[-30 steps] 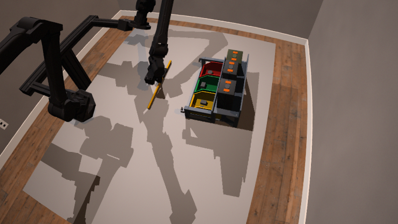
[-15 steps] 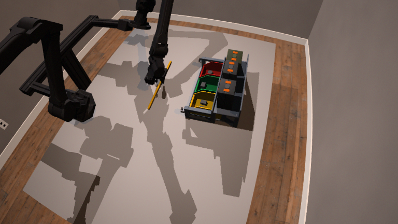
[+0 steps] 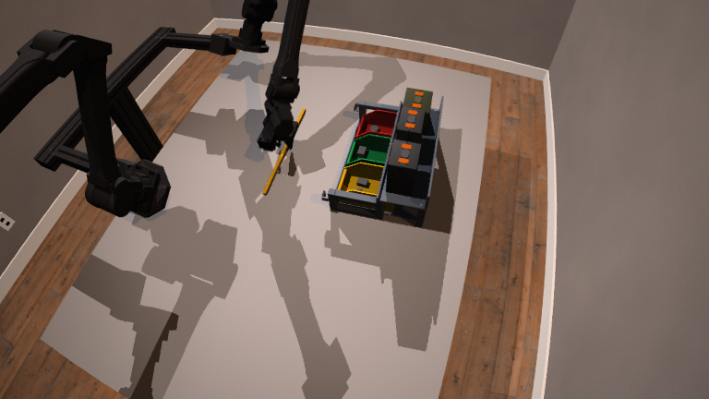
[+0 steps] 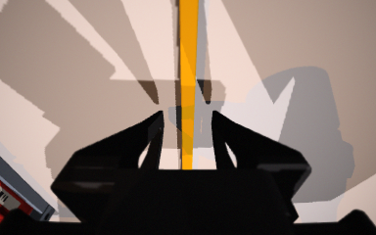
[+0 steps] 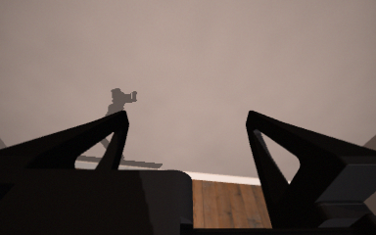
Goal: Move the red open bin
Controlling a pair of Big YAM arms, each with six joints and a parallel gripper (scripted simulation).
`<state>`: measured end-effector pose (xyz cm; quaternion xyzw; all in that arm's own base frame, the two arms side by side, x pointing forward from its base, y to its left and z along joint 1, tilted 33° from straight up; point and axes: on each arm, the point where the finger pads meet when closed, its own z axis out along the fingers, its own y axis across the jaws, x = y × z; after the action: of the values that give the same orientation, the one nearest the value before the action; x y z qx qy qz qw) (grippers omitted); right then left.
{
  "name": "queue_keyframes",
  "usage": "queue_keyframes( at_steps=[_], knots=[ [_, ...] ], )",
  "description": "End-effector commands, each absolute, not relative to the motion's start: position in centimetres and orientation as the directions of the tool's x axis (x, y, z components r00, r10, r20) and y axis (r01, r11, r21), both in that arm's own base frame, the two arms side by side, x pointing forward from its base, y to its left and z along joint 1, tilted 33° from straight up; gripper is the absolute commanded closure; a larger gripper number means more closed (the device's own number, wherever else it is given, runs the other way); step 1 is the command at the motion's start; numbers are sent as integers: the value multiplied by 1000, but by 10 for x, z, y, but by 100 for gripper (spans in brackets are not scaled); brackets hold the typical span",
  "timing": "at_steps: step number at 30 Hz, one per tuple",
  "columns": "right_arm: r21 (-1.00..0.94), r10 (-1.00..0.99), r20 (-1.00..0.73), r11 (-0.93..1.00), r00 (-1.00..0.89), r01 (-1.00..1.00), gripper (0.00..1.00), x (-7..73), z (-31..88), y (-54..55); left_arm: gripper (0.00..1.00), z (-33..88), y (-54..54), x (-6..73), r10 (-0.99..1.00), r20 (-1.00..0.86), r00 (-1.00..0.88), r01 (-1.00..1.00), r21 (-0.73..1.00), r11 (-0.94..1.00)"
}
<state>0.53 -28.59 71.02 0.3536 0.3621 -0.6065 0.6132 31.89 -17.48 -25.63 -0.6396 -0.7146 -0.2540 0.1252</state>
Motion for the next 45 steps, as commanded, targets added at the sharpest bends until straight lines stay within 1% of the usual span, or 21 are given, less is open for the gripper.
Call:
queue_keyframes(
  at_steps=[1, 45],
  knots=[
    [0, -529, -849, 4, 2, 1000, 0, 1, 721, -270, 57, -256, -173, 326, 853, 497, -161, 976, 210, 63],
    [0, -529, -849, 4, 2, 1000, 0, 1, 721, -270, 57, -251, -177, 330, 856, 489, -167, 974, 218, 66]
  ],
)
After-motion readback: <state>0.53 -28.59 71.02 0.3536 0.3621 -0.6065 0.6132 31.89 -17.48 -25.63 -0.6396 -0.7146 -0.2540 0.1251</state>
